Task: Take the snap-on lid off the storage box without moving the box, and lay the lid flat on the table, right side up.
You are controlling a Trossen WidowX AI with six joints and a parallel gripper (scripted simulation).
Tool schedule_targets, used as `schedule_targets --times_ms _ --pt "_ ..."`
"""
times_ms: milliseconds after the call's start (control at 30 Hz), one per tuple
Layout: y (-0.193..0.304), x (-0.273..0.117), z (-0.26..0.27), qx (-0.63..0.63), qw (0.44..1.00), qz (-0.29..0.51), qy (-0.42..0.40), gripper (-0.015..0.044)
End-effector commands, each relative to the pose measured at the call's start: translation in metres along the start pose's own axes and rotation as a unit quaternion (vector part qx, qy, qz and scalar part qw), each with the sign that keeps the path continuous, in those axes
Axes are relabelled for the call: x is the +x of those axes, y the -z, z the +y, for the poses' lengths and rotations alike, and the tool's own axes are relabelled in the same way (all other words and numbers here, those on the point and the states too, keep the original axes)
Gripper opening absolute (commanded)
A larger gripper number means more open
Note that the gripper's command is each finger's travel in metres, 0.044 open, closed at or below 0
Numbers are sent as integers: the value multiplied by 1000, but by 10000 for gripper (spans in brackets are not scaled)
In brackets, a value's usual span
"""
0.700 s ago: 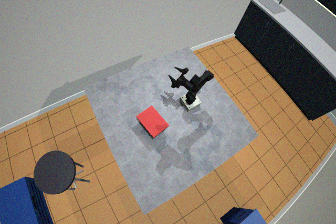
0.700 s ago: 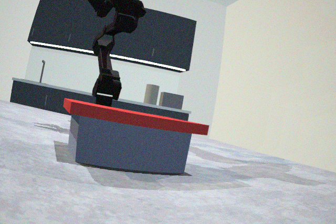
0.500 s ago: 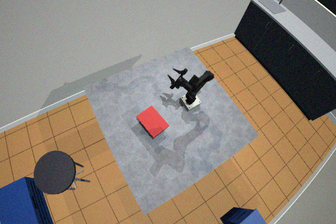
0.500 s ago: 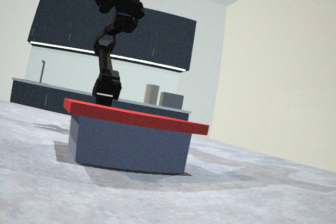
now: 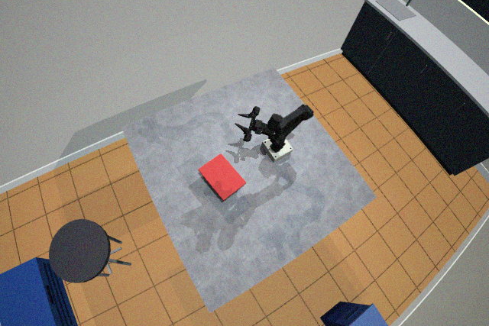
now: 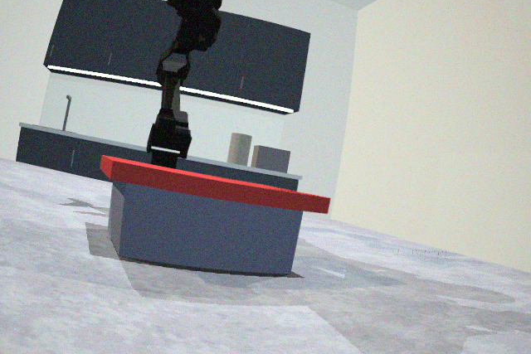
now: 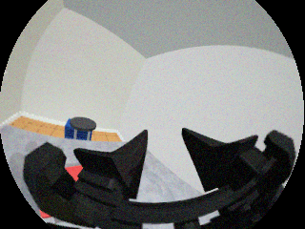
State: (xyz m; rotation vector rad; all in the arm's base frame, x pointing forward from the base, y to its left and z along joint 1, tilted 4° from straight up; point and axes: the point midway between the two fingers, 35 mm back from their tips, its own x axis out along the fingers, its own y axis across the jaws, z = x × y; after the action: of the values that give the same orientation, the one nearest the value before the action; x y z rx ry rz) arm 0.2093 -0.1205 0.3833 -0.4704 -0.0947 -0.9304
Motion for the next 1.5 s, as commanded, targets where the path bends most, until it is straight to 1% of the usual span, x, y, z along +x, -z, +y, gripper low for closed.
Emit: schedule_targets --times_ms 0,67,167,267,333,367,433,600,633,733,767,1167,1233,1300,1367,1467 --pt "30 3 57 177 972 62 -141 235" --pt "43 -1 72 238 949 102 -177 235" --pt "65 -11 95 341 894 188 -221 235" --pt "80 -21 108 404 847 252 -236 235" --pt "85 -25 112 423 830 274 -238 235" --pt "91 -29 116 447 808 301 -238 235" --pt "105 -43 126 504 744 373 -231 235" --pt "128 -72 140 592 603 503 -180 235" --pt "129 -73 140 595 597 508 -177 235" --pt "136 -86 143 622 533 556 -143 235" --pt "137 -88 144 624 527 560 -140 235" --pt "137 -88 144 624 527 560 -140 235" --pt "136 -87 143 621 536 553 -146 235" --pt "137 -88 144 624 527 560 -140 235" --pt "145 -88 148 624 527 560 -140 235" --pt "178 -95 164 624 527 560 -140 235"
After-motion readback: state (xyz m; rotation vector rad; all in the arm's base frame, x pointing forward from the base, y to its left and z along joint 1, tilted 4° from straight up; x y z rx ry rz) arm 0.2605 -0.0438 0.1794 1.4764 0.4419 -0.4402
